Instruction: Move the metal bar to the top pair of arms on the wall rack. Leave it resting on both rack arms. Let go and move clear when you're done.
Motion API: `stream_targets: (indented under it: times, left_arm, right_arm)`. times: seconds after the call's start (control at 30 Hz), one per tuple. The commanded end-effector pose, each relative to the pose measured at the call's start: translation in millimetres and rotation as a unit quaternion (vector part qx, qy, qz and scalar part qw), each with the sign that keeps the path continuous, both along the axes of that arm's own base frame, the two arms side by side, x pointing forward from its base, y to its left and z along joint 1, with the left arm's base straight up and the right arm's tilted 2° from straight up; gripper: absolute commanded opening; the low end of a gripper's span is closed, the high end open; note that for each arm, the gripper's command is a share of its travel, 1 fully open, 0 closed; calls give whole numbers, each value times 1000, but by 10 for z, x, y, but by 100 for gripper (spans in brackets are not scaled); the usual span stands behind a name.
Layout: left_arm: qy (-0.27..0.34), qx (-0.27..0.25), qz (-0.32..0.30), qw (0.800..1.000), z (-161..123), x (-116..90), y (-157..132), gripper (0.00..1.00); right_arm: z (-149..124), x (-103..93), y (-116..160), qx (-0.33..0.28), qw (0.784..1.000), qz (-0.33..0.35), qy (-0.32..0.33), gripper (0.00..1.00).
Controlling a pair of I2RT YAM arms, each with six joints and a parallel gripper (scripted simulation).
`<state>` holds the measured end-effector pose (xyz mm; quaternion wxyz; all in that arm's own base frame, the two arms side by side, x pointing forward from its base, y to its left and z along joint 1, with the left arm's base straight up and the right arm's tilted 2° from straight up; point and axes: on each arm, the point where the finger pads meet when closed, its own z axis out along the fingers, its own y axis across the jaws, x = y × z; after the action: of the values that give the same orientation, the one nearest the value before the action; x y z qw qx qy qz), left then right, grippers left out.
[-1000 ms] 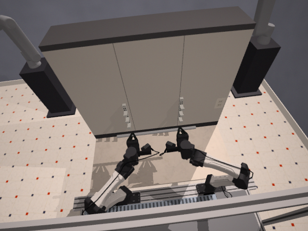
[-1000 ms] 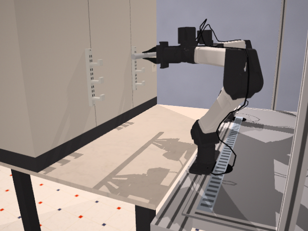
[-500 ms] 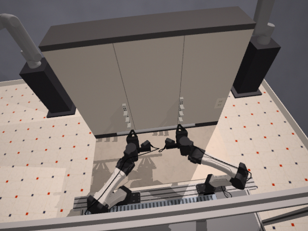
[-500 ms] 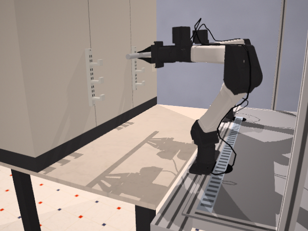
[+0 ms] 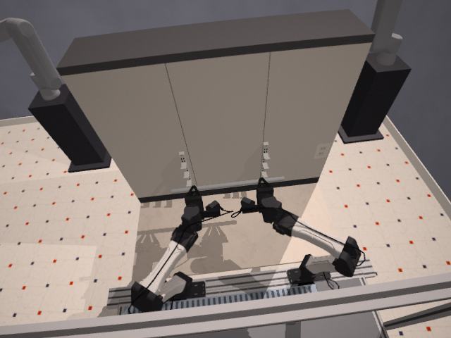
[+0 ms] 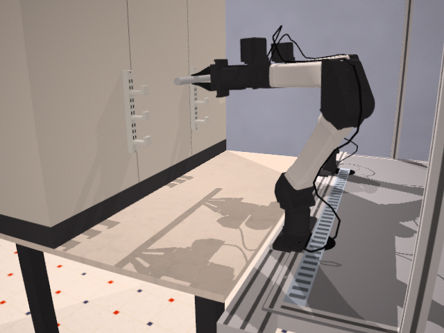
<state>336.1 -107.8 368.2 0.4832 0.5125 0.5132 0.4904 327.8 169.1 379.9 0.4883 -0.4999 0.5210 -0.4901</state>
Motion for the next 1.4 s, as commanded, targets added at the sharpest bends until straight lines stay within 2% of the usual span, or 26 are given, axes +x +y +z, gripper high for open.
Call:
stream_targets:
  times: [0.0, 1.37]
  left_arm:
    - [-34, -7, 2, 999, 263, 77, 31, 0]
    - [-34, -7, 2, 999, 317, 660, 40, 0]
  right_arm:
    - [195, 77, -36, 4, 1000, -3, -19, 0]
    - [236, 660, -48, 4, 1000, -3, -19, 0]
